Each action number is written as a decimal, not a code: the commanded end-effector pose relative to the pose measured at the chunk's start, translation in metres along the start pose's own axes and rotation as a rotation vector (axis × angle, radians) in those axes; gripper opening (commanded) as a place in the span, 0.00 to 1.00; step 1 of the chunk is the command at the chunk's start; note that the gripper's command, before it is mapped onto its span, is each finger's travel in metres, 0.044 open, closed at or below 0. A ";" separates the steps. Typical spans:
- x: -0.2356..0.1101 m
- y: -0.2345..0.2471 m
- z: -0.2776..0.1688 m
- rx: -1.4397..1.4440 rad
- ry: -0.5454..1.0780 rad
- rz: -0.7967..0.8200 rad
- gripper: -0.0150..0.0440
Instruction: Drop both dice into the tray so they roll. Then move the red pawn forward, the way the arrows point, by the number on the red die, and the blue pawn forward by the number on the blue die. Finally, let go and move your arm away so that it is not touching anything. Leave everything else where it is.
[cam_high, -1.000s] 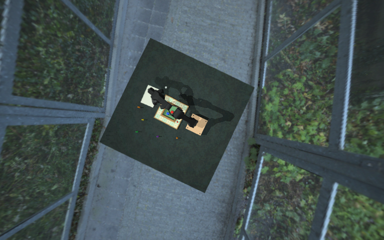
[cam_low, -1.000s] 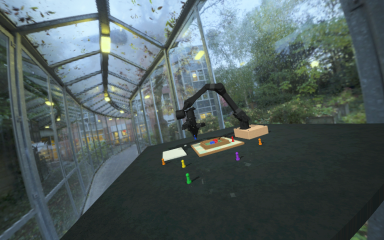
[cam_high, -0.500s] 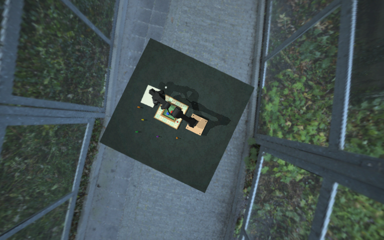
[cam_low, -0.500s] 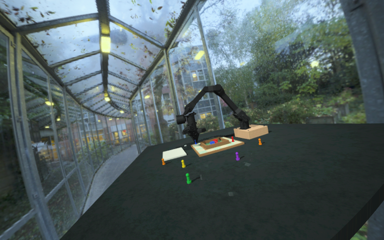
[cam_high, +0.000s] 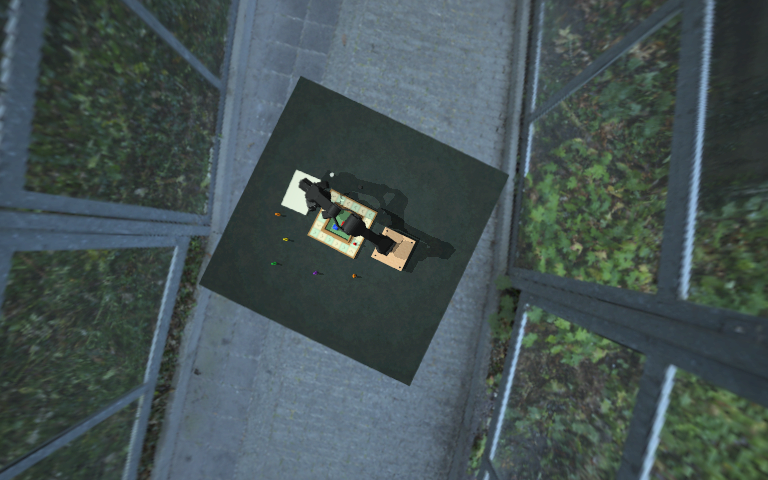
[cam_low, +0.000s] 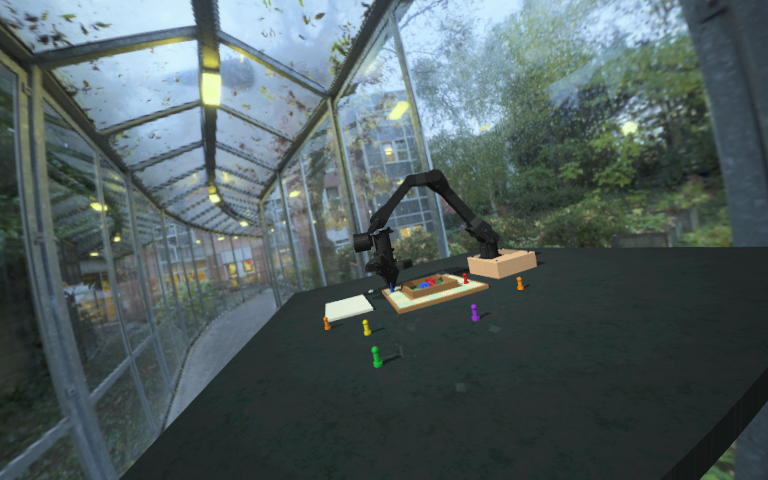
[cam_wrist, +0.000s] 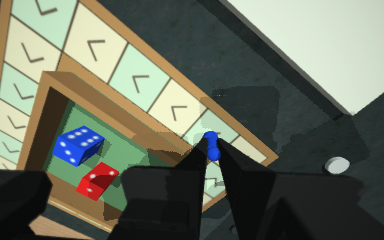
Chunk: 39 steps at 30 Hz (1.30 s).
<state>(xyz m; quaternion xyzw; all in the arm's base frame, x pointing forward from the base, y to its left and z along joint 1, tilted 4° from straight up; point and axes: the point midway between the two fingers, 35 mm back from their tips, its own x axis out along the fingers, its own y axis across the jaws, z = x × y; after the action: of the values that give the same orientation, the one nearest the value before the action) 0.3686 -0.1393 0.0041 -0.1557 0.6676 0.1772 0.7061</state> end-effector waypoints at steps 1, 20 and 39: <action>-0.001 0.000 0.000 0.000 -0.001 -0.002 0.39; -0.063 0.014 -0.006 0.057 0.003 0.006 1.00; -0.124 0.116 -0.068 0.399 0.010 0.010 1.00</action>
<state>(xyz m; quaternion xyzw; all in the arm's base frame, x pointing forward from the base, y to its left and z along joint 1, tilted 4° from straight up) 0.2488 -0.0725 0.1271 -0.0089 0.6910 0.0402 0.7217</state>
